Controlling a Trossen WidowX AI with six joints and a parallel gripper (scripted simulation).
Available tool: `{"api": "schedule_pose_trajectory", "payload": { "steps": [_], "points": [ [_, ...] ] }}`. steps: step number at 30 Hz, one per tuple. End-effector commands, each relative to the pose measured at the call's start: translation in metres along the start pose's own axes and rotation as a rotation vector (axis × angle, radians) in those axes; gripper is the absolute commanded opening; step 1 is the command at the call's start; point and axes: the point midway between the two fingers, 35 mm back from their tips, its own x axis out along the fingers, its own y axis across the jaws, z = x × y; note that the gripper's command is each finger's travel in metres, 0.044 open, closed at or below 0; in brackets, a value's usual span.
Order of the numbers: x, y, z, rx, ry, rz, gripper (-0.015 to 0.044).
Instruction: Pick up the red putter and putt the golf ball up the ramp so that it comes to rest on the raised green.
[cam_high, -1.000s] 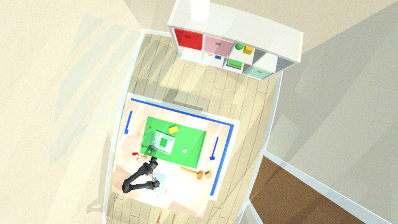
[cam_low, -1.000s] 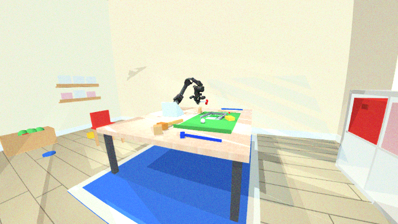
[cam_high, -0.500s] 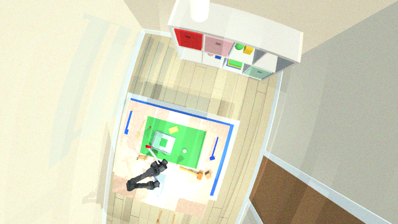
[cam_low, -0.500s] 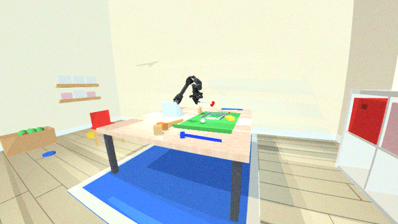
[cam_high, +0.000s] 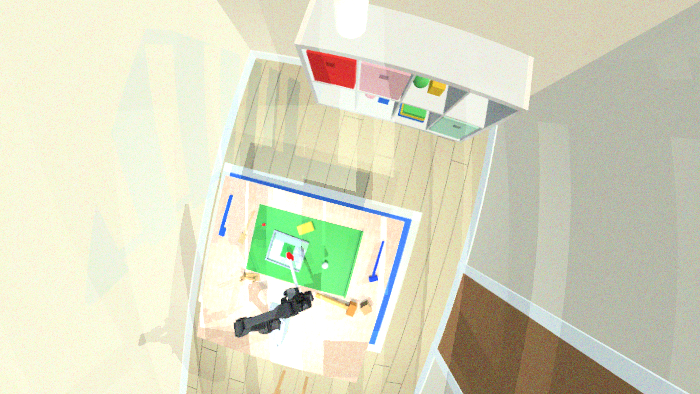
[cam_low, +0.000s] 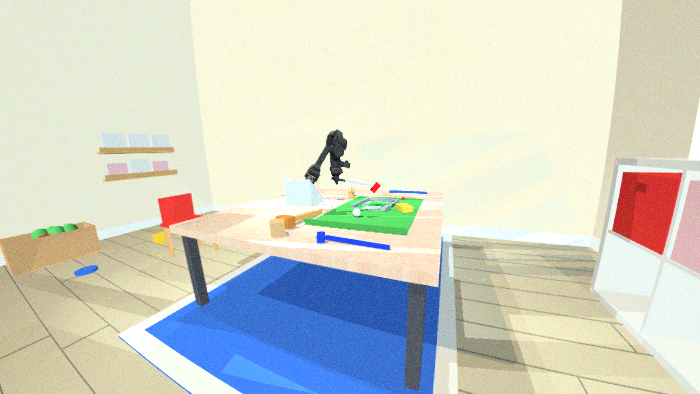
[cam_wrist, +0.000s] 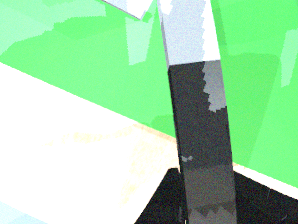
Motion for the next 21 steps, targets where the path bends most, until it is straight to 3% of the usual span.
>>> {"api": "schedule_pose_trajectory", "payload": {
  "steps": [1, 17, 21],
  "points": [
    [-0.004, -0.022, -0.021, 0.132, 0.003, -0.018, 0.0000],
    [0.000, -0.082, -0.118, 0.614, 0.029, -0.035, 0.0000],
    [0.001, -0.084, -0.123, 0.634, 0.030, -0.035, 0.0000]
  ]
}}
